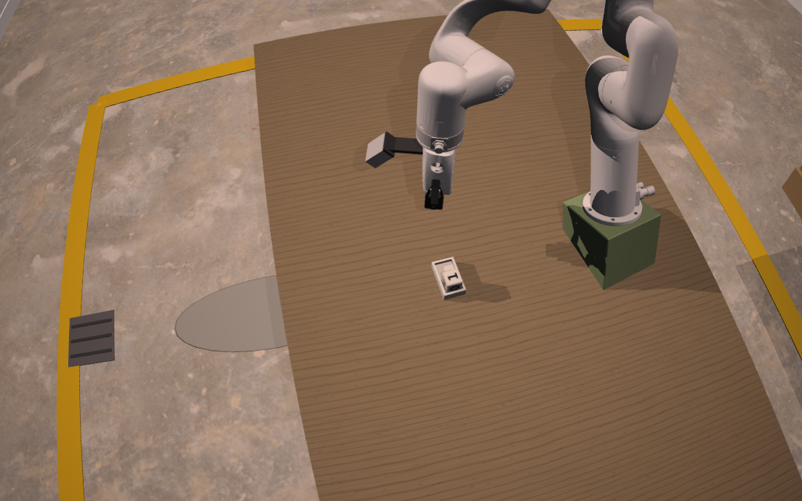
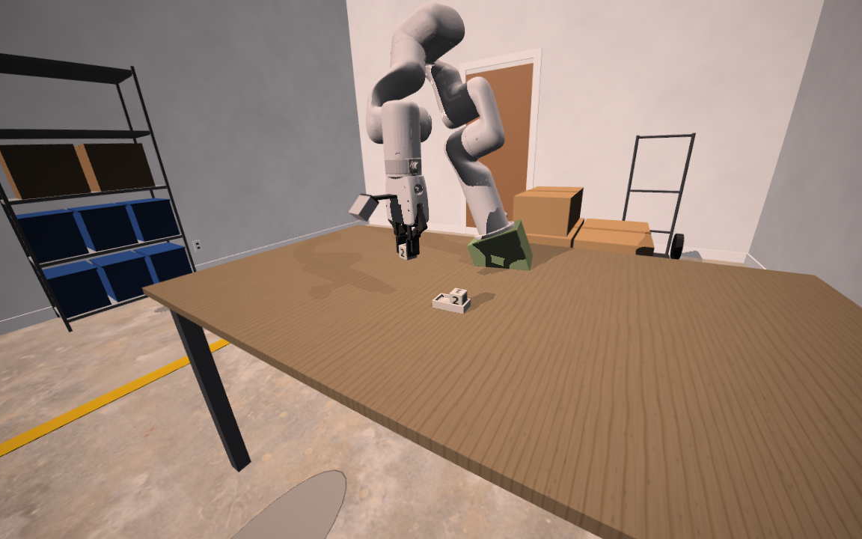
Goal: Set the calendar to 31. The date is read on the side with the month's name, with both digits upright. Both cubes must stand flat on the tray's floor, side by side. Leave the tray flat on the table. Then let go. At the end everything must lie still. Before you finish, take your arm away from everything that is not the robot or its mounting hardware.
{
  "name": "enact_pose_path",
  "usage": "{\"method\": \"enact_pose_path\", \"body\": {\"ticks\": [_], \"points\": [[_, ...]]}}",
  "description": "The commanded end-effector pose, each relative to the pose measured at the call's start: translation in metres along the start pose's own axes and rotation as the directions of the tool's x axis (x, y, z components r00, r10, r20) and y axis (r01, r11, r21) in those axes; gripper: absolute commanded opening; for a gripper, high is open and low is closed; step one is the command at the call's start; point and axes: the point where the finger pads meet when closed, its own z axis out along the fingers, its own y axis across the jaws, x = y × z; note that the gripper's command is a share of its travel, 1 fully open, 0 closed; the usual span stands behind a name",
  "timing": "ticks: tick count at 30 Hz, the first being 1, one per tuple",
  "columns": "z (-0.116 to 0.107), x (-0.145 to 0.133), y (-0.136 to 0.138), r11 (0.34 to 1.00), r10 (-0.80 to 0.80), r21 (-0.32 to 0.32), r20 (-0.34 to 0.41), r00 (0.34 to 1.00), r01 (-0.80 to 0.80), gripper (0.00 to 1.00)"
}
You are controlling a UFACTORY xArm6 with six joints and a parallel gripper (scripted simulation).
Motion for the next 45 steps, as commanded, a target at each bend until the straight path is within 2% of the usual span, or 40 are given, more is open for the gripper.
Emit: {"method": "enact_pose_path", "body": {"ticks": [1,7,13,33,43,45], "points": [[-0.001,0.001,0.000,0.988,-0.151,0.013,0.006,0.988,0.151,0.27],[-0.001,0.001,0.000,0.951,-0.310,0.014,0.003,0.951,0.310,0.27],[-0.001,0.001,0.000,0.934,-0.356,0.014,0.003,0.935,0.356,0.27],[0.000,0.001,0.000,0.929,-0.370,0.014,0.003,0.929,0.370,0.27],[0.020,0.001,0.000,0.929,-0.370,0.014,0.003,0.929,0.370,0.27],[0.030,0.001,-0.001,0.929,-0.370,0.014,0.003,0.929,0.370,0.27]]}}
